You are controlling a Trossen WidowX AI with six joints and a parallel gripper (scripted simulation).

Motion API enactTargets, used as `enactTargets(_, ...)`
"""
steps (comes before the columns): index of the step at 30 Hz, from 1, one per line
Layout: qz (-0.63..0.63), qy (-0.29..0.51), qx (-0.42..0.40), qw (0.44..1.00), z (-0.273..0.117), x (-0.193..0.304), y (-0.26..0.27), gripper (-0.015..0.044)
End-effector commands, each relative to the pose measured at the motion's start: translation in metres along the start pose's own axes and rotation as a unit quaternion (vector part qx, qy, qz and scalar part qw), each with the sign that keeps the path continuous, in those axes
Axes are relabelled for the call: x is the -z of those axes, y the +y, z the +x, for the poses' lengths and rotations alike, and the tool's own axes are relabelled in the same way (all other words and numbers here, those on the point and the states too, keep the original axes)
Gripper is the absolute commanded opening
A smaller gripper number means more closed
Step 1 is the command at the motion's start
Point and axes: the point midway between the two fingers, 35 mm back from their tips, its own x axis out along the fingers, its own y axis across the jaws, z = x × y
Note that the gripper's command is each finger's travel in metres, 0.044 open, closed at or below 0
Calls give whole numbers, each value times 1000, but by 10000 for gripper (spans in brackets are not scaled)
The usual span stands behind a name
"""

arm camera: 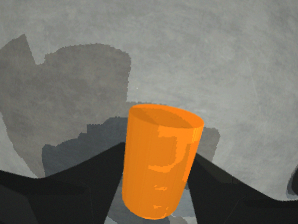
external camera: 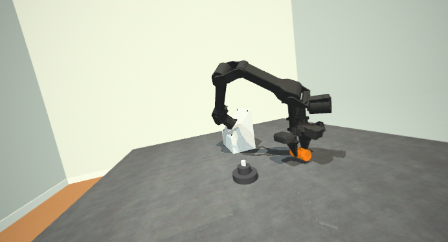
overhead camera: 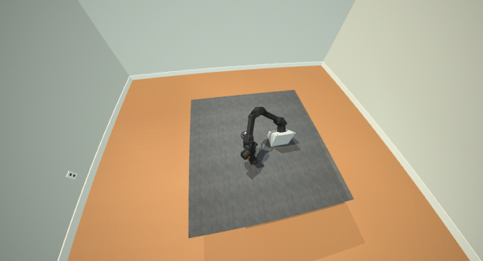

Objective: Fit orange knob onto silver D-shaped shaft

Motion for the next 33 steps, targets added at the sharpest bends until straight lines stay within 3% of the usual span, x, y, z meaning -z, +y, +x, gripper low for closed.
enactTargets(1,-75,-1,-3,997,-2,-1,-1,181)
enactTargets(11,-112,-1,-3,994,-2,-1,-1,181)
enactTargets(25,-344,-2,-2,939,-2,-1,-1,181)
enactTargets(33,-357,-2,-2,934,-2,-1,-1,181)
